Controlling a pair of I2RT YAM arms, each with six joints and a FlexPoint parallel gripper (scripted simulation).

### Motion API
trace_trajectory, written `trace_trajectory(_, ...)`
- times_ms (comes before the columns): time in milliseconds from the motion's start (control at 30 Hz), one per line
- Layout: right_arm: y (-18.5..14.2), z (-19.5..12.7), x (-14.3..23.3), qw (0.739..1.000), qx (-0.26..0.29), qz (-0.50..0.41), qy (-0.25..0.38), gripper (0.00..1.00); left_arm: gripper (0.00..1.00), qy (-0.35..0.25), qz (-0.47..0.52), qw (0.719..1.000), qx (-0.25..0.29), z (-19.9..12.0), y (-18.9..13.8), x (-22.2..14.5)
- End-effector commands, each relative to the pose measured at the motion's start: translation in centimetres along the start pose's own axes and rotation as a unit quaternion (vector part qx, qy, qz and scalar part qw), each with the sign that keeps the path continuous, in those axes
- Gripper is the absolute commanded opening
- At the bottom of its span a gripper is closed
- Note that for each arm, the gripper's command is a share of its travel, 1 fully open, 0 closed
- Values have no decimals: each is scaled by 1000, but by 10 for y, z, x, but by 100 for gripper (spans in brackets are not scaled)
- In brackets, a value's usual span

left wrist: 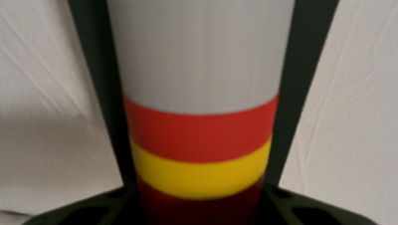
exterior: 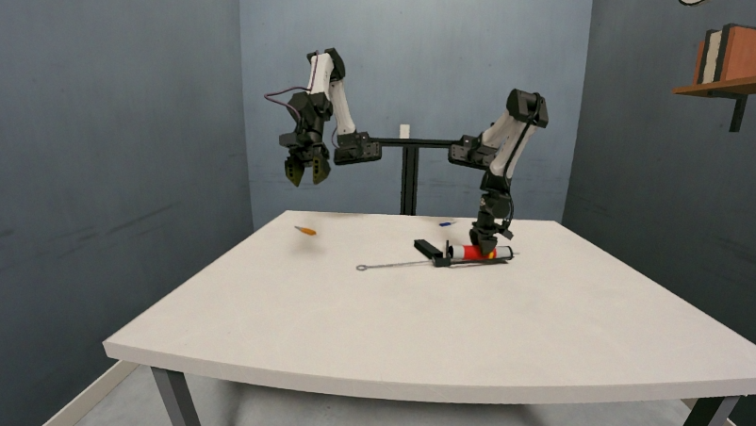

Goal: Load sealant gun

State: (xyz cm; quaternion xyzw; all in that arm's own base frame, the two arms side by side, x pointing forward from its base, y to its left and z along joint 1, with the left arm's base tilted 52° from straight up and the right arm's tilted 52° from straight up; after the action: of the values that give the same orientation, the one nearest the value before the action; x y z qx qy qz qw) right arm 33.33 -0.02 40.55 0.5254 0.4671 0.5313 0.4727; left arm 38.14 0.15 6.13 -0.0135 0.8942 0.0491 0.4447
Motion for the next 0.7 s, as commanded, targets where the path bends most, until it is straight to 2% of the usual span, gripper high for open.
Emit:
trace_trajectory(0,19,-11,5,1000,-28,2,9,52,0,-14,-1,1000,11,-7,-8,-10)
trace_trajectory(233,19,-11,5,1000,-28,2,9,52,0,-10,-1,1000,-26,5,-7,-5)
trace_trajectory(433,19,-11,5,1000,-28,2,9,52,0,-20,8,1000,-7,-3,-11,-9)
trace_trajectory(667,19,-11,5,1000,-28,2,9,52,0,-19,2,1000,-14,-2,-2,-9)
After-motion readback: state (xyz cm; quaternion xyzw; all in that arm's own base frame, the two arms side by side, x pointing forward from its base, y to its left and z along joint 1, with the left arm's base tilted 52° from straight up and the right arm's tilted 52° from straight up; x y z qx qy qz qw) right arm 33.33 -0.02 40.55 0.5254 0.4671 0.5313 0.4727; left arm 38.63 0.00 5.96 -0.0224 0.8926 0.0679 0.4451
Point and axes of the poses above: on each arm, the point where the finger pads meet when closed, its own z axis out along the fingers, its own x axis across the jaws, y = z × x, the point moved 4 cm from there along -z, back along the fingers, and after that the axes turned 7 degrees about z, right-handed, at the moved point
